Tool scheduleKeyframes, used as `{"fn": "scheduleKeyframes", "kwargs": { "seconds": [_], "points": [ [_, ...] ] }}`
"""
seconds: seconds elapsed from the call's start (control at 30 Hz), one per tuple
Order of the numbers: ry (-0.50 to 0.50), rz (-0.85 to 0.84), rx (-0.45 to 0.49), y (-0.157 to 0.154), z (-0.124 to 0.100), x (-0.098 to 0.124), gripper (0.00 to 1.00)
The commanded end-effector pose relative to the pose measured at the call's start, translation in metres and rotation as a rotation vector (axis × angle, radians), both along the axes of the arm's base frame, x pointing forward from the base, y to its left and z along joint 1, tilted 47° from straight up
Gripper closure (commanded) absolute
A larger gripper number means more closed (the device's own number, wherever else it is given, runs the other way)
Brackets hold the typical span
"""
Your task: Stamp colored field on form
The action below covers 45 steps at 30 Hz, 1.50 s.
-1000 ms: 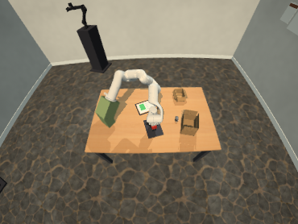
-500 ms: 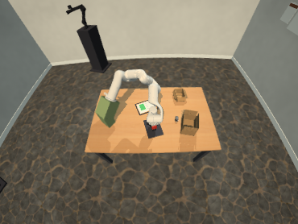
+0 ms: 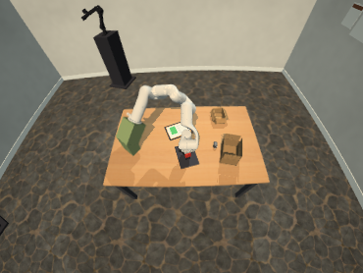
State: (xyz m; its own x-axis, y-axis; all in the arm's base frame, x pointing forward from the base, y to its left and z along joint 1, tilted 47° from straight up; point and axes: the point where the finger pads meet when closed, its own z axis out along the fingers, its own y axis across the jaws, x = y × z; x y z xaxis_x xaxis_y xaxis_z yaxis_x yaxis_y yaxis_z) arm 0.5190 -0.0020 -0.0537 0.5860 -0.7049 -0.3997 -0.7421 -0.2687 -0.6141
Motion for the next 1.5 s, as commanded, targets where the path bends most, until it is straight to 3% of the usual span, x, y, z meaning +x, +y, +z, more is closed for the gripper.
{"fn": "scheduleKeyframes", "kwargs": {
  "seconds": [0.0, 0.47, 0.8, 1.2, 1.33, 1.47],
  "points": [
    [-0.002, -0.001, -0.001, -0.001, 0.001, 0.001, 0.66],
    [-0.002, -0.001, -0.001, -0.002, 0.001, 0.0, 0.66],
    [-0.002, -0.001, -0.001, -0.026, 0.026, -0.012, 0.66],
    [-0.002, -0.001, -0.001, -0.027, 0.028, -0.012, 0.66],
    [-0.008, 0.001, 0.006, -0.017, 0.035, -0.014, 0.66],
    [-0.028, 0.01, 0.026, 0.018, 0.059, -0.023, 0.66]
  ]
}}
